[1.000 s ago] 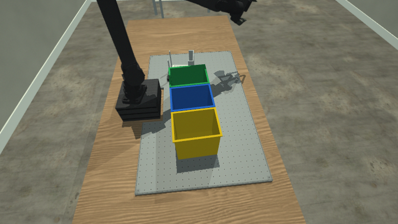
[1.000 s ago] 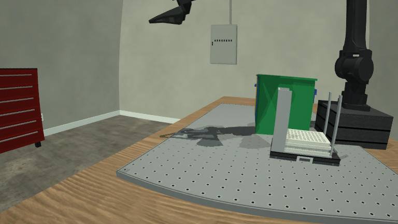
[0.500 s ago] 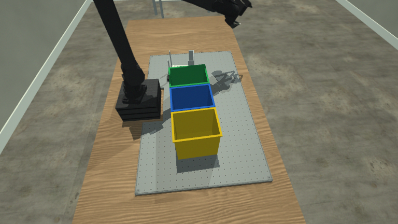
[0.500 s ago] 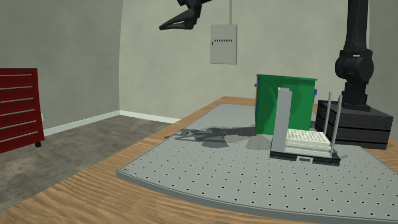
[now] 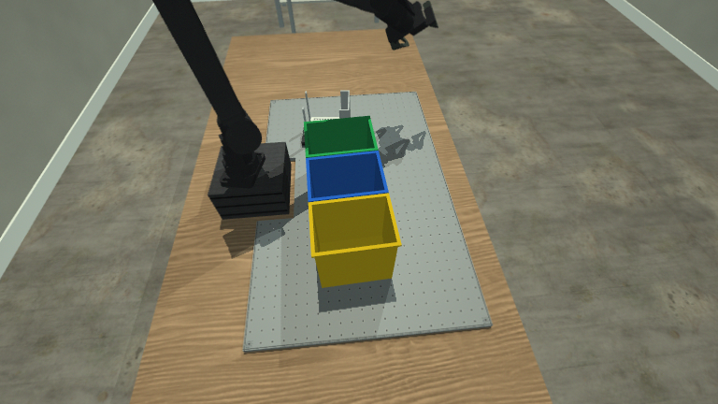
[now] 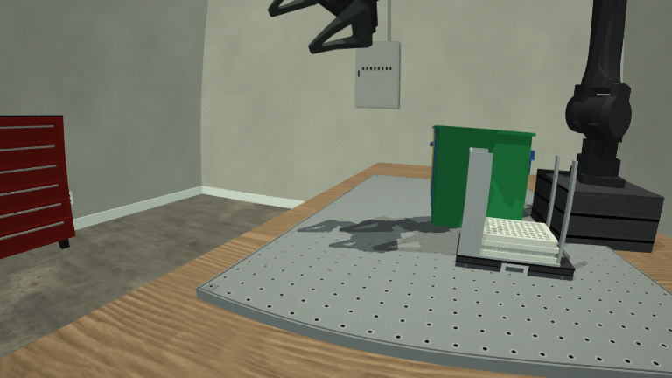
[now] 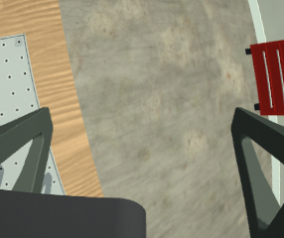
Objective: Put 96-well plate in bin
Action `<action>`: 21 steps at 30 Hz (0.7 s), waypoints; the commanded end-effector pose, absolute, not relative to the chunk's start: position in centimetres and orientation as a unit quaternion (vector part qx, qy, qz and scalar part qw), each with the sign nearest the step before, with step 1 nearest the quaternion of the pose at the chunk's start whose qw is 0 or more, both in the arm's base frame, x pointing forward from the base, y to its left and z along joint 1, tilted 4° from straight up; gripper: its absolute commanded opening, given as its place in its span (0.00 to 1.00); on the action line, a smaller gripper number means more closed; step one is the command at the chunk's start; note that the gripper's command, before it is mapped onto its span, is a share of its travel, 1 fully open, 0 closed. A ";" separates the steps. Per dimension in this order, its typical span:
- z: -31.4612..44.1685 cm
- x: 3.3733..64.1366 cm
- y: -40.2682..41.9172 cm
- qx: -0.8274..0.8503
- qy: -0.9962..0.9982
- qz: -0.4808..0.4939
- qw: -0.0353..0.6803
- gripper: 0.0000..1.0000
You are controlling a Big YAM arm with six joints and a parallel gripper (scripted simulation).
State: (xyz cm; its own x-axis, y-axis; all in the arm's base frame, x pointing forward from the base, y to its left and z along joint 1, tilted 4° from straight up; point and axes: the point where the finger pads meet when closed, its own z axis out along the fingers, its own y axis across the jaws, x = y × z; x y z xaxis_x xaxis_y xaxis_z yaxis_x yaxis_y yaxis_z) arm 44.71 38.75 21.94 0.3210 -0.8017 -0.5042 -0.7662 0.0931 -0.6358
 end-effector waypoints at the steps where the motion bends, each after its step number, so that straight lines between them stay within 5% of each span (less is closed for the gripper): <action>1: 24.1 43.4 39.4 -0.632 0.627 0.020 0.454 1.00; 21: 20.8 35.8 36.9 -0.490 0.807 0.117 0.308 1.00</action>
